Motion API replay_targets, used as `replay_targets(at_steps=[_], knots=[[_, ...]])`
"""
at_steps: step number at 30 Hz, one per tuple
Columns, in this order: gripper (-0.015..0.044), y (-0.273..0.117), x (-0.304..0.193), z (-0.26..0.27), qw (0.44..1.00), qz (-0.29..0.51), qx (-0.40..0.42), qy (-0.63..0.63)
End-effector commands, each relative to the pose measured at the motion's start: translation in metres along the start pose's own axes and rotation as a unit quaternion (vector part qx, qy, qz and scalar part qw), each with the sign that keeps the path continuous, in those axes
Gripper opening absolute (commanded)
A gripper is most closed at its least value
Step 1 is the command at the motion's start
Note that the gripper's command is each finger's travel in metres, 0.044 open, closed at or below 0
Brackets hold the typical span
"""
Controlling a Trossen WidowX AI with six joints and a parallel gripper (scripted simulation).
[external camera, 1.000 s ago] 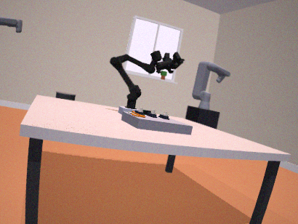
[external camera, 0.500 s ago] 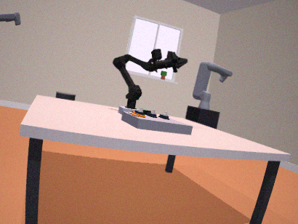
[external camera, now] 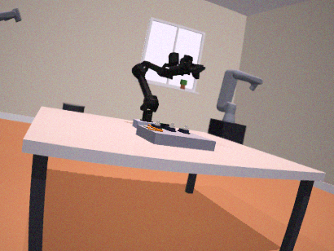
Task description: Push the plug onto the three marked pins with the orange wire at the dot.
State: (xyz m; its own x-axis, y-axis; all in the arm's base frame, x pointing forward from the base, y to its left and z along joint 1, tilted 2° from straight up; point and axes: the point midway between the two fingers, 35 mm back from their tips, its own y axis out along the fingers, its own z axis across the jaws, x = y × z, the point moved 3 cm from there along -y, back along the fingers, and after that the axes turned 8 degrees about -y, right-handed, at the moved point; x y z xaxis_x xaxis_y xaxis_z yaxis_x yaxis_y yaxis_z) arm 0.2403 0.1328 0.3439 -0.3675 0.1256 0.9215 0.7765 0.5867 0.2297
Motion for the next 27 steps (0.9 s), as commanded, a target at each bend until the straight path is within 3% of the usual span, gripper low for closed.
replay_targets(at_steps=[1,16,27], knots=[[0.0115,-0.004,-0.014,-0.032,0.997,0.042,-0.070,0.011],[0.0115,-0.046,-0.050,-0.125,0.944,0.156,-0.287,0.043],[0.0115,-0.024,-0.101,-0.161,0.901,0.330,-0.274,0.068]])
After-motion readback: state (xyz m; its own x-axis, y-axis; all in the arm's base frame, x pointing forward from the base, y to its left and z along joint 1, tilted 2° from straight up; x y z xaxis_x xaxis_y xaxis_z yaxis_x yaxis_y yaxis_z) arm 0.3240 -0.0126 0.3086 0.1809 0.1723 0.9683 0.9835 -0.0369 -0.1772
